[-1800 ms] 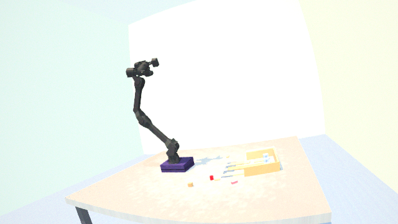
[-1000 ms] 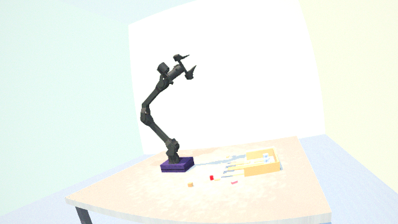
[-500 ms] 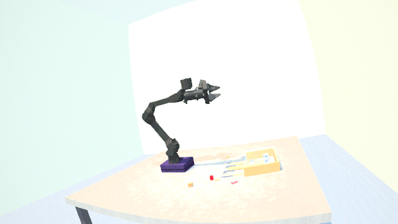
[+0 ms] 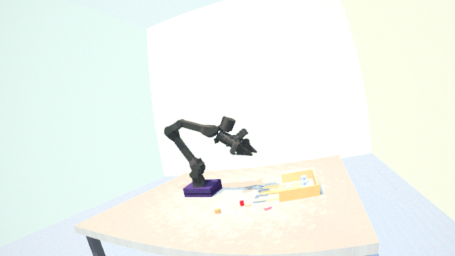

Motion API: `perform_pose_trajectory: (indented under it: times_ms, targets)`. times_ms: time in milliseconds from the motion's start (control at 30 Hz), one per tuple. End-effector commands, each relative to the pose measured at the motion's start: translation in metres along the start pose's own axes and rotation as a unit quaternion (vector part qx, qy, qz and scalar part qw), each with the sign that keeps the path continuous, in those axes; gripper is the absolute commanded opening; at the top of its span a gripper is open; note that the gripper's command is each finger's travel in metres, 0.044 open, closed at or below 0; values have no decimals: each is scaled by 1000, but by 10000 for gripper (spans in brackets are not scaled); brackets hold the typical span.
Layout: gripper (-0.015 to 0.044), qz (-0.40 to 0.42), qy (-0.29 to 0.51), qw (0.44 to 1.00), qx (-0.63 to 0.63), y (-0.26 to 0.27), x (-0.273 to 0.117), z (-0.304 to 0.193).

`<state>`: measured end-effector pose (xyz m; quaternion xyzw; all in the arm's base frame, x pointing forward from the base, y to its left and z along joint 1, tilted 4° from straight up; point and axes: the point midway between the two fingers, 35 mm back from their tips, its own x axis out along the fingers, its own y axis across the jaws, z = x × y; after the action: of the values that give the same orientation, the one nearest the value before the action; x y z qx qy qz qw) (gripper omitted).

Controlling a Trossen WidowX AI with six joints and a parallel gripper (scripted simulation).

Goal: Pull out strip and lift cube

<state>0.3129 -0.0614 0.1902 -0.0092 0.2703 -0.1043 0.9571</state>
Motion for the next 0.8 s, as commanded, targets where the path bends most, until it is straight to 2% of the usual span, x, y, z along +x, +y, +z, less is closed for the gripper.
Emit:
perform_pose_trajectory:
  times_ms: [0,267,367,767]
  targets:
    - [400,-16,13,1000,21,-5,2,-11]
    - [400,-16,13,1000,21,-5,2,-11]
    - [321,-16,46,999,14,-6,11,-11]
    - [6,3,313,949,-28,-15,83,-30]
